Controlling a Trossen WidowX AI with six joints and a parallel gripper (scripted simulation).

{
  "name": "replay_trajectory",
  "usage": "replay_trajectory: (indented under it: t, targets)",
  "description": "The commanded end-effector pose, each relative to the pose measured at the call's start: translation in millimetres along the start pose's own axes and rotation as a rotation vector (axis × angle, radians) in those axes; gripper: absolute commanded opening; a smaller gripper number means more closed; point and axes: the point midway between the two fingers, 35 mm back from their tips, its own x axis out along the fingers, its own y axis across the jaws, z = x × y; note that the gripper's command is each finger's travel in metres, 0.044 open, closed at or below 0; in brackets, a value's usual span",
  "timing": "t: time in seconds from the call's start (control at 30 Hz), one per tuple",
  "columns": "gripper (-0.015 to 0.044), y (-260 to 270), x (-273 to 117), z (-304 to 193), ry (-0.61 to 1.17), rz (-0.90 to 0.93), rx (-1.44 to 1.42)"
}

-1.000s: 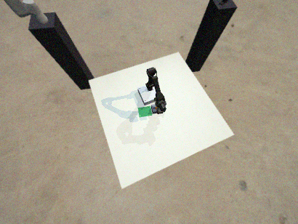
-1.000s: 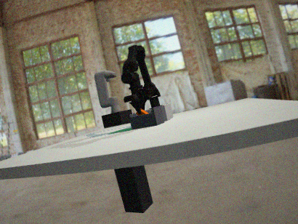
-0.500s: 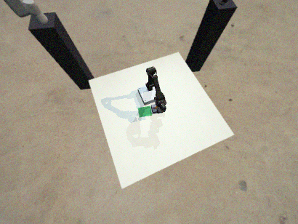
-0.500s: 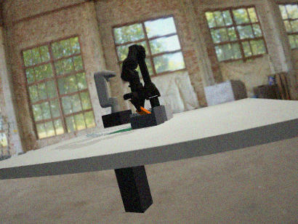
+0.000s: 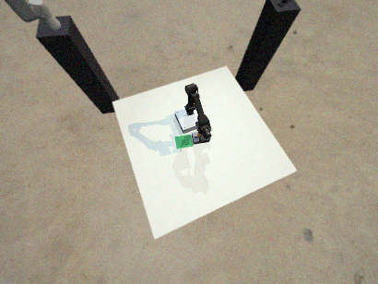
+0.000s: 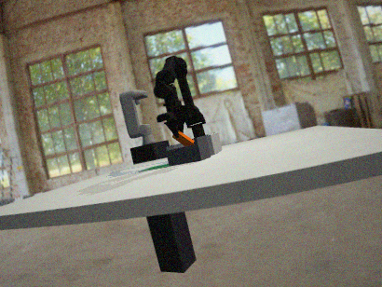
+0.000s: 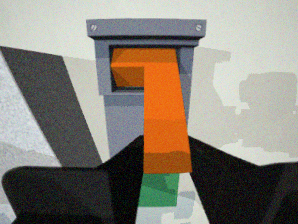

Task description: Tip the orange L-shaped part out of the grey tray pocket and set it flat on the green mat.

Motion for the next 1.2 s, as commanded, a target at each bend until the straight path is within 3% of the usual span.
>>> replay_trajectory:
  t: [0.0,1.17]
  targets:
    - [0.0,-1.7,-9.0,1.5,-0.009,-0.008,0.002]
    - [0.0,-1.3,-51.4,0.4,-0.009,-0.008,0.002]
